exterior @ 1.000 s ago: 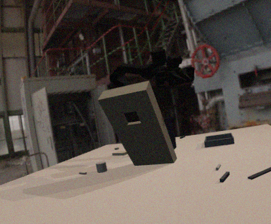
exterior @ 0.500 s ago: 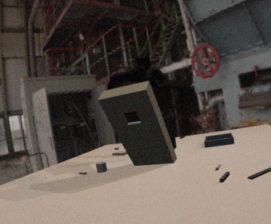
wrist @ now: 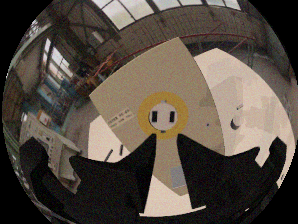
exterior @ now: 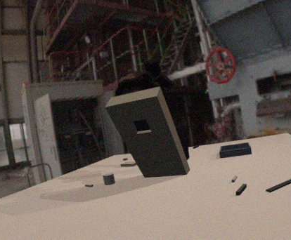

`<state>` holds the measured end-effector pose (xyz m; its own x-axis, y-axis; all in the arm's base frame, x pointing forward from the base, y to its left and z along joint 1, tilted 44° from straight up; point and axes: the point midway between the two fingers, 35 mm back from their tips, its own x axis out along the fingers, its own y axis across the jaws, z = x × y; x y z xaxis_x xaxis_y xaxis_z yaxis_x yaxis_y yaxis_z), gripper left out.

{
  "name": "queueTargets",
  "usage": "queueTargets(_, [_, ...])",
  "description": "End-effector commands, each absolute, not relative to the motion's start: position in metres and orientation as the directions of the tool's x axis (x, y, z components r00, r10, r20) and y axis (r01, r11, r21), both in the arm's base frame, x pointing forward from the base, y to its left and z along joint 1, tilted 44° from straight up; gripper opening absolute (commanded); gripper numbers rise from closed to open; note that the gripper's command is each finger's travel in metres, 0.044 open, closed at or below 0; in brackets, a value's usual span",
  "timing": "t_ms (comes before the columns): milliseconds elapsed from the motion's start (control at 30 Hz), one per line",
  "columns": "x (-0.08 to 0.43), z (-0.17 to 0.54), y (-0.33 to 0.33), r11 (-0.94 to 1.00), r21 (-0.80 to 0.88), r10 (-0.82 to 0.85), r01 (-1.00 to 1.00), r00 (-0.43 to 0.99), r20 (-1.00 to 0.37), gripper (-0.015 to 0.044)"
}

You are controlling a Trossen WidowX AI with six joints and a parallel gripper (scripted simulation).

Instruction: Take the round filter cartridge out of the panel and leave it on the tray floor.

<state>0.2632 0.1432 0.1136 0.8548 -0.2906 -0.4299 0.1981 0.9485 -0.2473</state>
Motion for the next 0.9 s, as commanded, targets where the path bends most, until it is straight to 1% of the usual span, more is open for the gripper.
queueTargets(0, [0.267,0.111,0.141,0.947,-0.25,-0.295,0.202,0.853,-0.43,0.0107])
queueTargets(867, [0.304,0.094,0.129,0.947,-0.249,-0.295,0.202,0.855,-0.428,0.0107])
